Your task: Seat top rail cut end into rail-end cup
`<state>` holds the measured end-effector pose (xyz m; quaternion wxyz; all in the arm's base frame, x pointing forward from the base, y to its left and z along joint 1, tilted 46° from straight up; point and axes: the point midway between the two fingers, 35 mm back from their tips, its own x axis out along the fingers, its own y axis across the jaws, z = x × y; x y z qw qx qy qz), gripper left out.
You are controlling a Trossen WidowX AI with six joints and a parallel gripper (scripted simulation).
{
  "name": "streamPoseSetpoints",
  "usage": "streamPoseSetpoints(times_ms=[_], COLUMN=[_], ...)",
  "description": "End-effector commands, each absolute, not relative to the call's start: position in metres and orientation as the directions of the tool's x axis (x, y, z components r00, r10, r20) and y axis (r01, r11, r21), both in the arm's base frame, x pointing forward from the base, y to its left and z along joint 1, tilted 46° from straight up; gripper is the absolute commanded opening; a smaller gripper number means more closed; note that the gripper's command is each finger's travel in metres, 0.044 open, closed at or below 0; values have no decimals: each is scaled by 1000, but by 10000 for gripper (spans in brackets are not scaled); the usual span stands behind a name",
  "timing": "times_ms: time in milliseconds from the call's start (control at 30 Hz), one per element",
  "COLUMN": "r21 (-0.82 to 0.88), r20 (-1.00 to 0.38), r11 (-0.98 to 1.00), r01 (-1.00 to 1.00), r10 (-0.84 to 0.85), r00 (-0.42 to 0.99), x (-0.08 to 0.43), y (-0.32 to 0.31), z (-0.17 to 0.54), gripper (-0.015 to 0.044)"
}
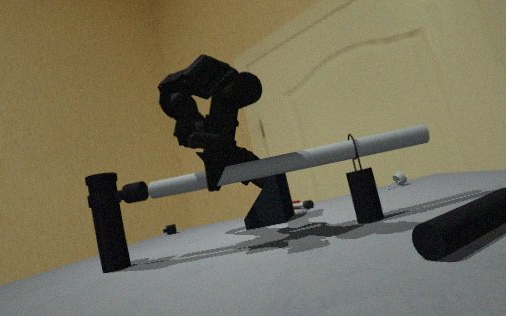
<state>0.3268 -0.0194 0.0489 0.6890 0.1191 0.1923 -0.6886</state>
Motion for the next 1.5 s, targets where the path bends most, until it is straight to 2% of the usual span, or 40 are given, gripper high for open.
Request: streamPoseSetpoints(times_ms=[0,1467], r21=[-101,-115], r20=[-430,-440], r11=[25,12], r01=[995,993], r10=[-903,-897], r00=[-21,-40], x=[328,330], y=[-19,-33], z=[51,66], gripper=[0,0])
